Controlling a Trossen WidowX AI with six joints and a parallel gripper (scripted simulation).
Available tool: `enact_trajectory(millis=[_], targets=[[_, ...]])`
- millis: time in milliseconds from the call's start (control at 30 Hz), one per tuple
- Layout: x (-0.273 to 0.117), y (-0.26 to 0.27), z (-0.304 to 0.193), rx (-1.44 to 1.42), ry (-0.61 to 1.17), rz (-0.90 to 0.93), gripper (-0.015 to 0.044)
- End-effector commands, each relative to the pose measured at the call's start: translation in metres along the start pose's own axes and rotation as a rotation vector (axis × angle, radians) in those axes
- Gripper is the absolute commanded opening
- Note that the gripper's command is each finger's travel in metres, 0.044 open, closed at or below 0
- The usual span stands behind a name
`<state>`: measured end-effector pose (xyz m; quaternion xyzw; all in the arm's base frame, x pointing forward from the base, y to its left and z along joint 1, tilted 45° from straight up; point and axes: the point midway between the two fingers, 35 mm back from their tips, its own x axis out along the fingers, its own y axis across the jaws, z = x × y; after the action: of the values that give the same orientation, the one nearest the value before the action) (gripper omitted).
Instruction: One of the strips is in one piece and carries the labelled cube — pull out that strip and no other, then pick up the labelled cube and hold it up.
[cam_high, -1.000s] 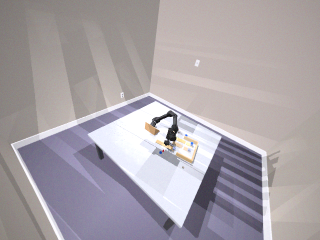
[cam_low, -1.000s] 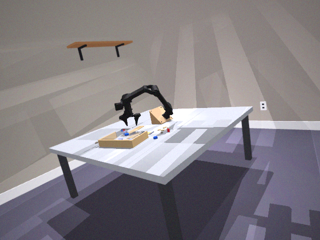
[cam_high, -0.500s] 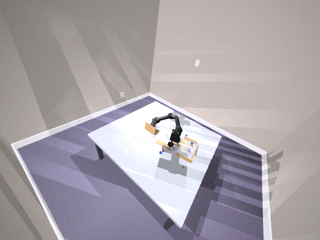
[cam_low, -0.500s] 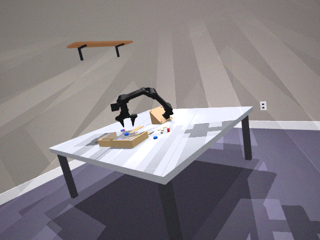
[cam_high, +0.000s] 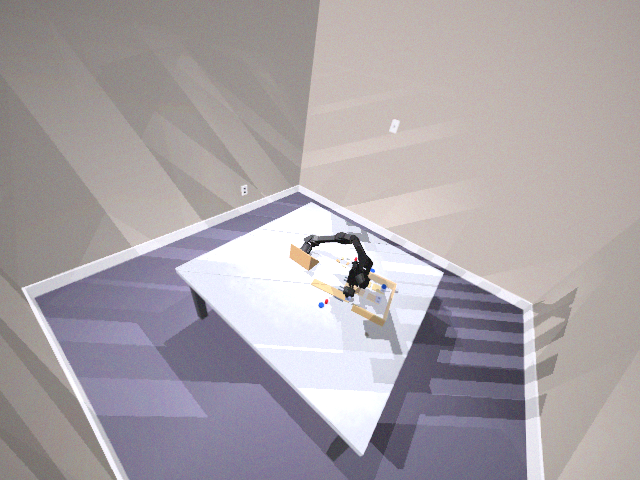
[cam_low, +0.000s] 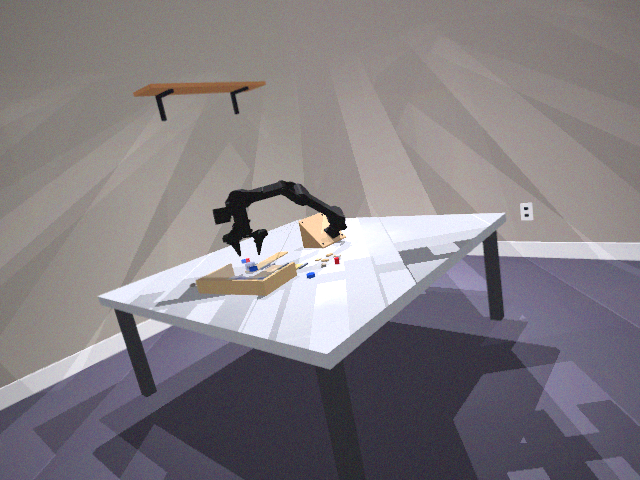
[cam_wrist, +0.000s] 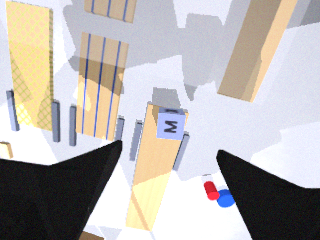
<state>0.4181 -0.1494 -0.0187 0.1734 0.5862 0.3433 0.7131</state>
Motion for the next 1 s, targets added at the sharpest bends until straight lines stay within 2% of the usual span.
enact_trajectory(millis=[0, 233, 967], targets=[[-0.002, -0.001, 0.011, 0.003, -0.007, 0.001, 0.0440], [0.006, -0.001, 0.012, 0.003, -0.007, 0.001, 0.0256], [0.042, -0.001, 0.012, 0.002, -0.008, 0.002, 0.0250]])
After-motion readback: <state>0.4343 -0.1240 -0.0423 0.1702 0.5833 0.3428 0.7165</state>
